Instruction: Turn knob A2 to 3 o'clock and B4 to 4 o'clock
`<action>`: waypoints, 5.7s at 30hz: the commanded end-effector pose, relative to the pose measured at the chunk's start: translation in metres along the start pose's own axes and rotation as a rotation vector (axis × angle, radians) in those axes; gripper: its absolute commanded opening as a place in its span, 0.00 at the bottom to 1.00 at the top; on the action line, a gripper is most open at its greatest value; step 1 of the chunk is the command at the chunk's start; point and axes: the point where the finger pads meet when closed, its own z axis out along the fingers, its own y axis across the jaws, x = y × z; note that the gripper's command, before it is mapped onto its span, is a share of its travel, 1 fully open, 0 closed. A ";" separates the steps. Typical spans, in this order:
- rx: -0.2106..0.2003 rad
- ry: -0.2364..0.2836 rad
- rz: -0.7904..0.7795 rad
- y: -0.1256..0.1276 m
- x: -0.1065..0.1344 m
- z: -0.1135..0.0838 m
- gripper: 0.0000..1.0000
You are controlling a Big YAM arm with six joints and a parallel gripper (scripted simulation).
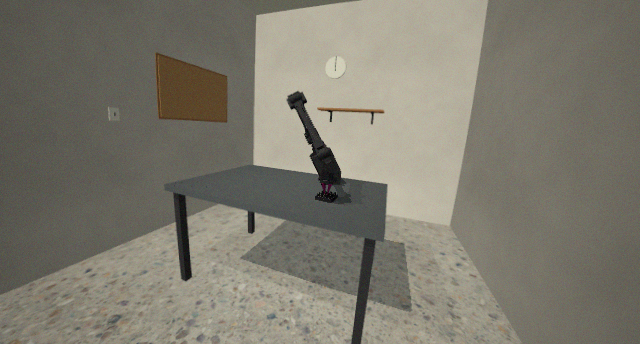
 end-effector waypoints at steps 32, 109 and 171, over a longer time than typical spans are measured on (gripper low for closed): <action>-0.017 -0.047 0.010 0.008 -0.023 -0.007 0.18; -0.020 -0.054 0.009 0.014 -0.022 -0.010 0.18; -0.014 -0.041 0.019 0.003 -0.022 0.008 0.18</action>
